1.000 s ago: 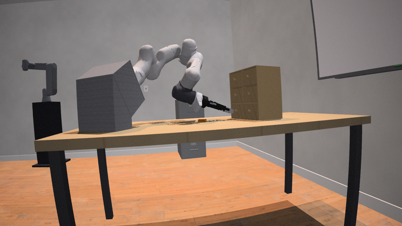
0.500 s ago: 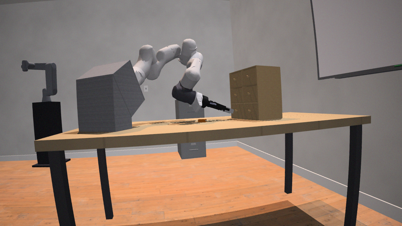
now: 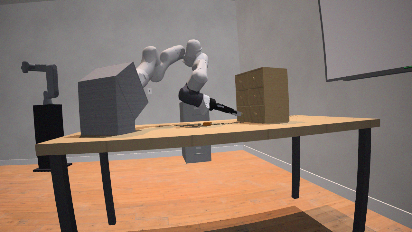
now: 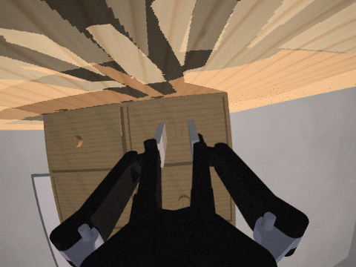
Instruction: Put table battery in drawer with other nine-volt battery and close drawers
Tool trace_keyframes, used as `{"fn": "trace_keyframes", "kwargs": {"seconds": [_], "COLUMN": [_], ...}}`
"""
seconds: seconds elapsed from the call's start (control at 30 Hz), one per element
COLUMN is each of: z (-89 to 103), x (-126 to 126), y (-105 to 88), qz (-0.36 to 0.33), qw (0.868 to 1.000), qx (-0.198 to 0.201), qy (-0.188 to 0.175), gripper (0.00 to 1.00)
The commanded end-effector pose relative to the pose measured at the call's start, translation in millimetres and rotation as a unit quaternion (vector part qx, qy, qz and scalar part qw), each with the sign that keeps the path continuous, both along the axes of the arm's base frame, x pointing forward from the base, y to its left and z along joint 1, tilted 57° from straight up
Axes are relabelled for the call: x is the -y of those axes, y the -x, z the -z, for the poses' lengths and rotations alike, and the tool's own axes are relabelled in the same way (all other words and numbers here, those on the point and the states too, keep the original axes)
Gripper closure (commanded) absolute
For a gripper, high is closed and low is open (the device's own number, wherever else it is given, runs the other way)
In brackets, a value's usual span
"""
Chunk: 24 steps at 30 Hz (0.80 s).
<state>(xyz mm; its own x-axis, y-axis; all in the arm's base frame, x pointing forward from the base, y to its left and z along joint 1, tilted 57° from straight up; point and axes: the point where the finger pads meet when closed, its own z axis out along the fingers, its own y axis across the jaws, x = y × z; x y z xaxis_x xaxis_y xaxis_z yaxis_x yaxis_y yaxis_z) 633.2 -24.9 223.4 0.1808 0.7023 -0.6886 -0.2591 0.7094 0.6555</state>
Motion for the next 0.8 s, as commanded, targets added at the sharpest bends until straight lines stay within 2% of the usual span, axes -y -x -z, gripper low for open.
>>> {"fn": "trace_keyframes", "kwargs": {"seconds": [0.0,0.33,0.77], "z": [-1.5,-8.4,-9.4], "x": [2.5,5.0,5.3], "y": [-5.6,-16.6,-18.1], "qz": [0.002,0.002,0.002], "qw": [1.0,1.0,1.0], "qx": [-0.003,-0.003,-0.003], "qy": [0.0,0.0,0.0], "gripper": [0.8,0.8,0.8]}}
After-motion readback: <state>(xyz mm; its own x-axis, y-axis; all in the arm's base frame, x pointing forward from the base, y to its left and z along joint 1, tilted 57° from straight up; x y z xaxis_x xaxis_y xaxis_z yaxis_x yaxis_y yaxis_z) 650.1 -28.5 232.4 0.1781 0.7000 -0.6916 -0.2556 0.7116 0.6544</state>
